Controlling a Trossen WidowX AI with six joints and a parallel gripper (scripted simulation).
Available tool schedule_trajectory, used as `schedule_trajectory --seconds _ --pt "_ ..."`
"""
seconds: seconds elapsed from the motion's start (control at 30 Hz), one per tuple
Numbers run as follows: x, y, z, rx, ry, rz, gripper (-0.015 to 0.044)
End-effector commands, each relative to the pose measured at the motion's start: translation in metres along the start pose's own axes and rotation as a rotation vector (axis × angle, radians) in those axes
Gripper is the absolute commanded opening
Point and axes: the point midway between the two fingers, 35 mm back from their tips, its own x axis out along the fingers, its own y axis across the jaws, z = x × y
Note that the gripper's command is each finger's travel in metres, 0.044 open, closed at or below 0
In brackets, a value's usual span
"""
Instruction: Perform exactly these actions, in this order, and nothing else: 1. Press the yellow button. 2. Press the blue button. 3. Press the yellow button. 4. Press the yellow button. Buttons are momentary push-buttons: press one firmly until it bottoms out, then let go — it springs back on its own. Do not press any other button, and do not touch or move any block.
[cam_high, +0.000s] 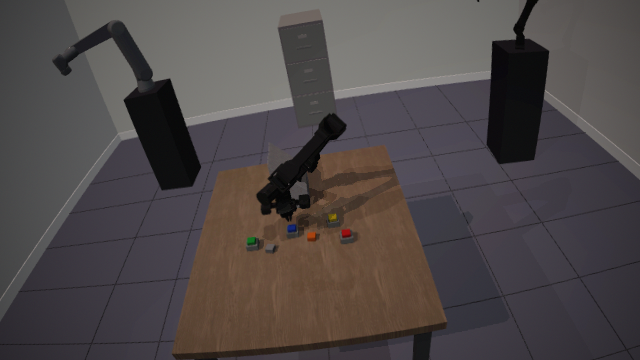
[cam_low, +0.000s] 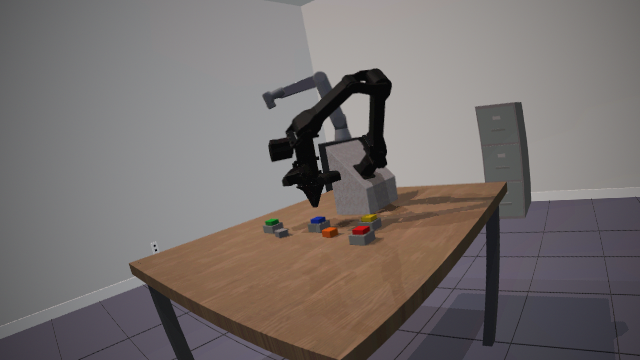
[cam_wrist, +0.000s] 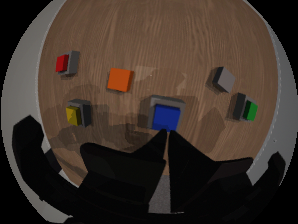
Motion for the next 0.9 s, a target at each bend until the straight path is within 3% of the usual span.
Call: schedule_trajectory --seconds 0.0,0.87 --pt "0.009 0.000 -0.002 0.011 -0.005 0.005 0.0020" --pt "0.042 0.000 -0.002 0.011 -0.005 0.006 0.0020"
